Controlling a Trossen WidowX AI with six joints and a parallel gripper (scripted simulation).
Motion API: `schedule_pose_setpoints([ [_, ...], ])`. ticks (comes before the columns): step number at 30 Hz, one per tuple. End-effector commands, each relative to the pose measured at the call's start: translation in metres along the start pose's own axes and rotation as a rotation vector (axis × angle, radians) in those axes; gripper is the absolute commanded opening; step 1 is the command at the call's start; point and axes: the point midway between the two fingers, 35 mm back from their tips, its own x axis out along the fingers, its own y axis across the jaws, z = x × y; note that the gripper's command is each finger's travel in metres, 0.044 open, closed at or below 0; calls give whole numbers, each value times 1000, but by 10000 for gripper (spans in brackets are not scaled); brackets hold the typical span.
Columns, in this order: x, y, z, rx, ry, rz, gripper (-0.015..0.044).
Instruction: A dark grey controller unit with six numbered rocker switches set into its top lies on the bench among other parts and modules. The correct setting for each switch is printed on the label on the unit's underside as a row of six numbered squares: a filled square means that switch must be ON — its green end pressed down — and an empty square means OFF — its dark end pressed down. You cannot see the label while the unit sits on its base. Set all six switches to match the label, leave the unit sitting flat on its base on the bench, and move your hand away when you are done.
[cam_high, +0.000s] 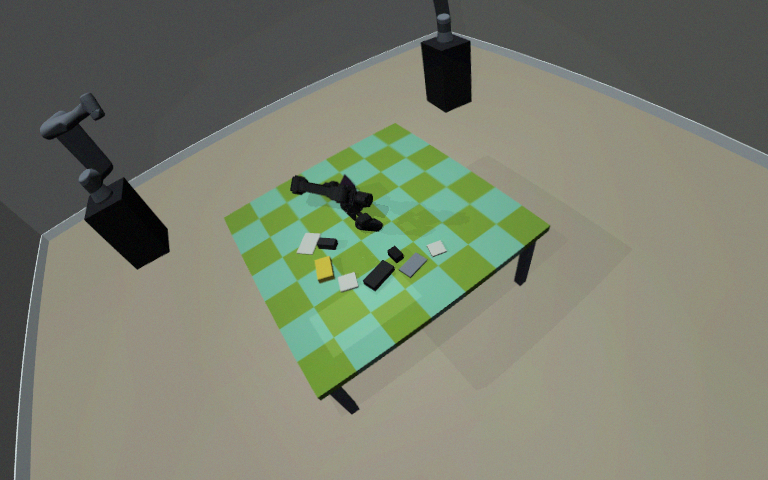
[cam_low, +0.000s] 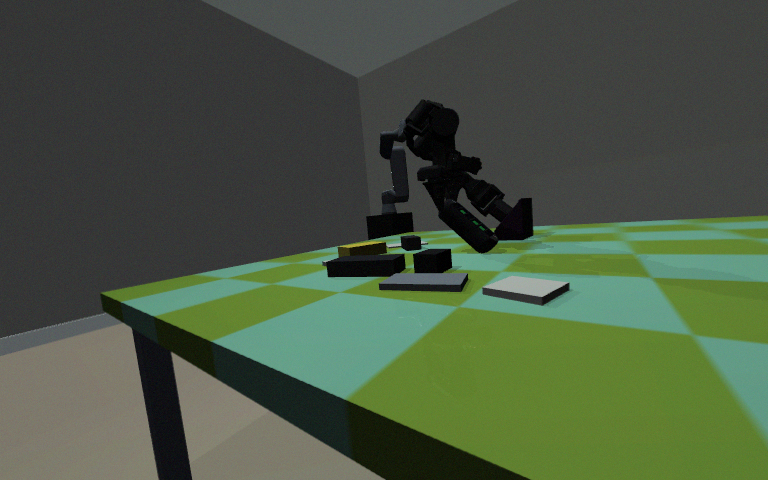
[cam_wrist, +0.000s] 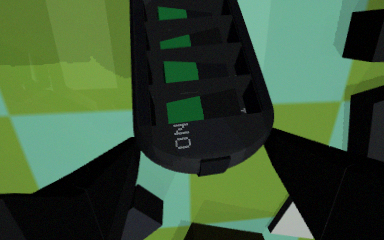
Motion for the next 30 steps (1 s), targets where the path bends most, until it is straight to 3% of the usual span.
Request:
schedule_pose_setpoints([
  [1, 8, 4, 1, -9, -6, 22, 338],
  [30, 24, 4, -15, -9, -5, 22, 338],
])
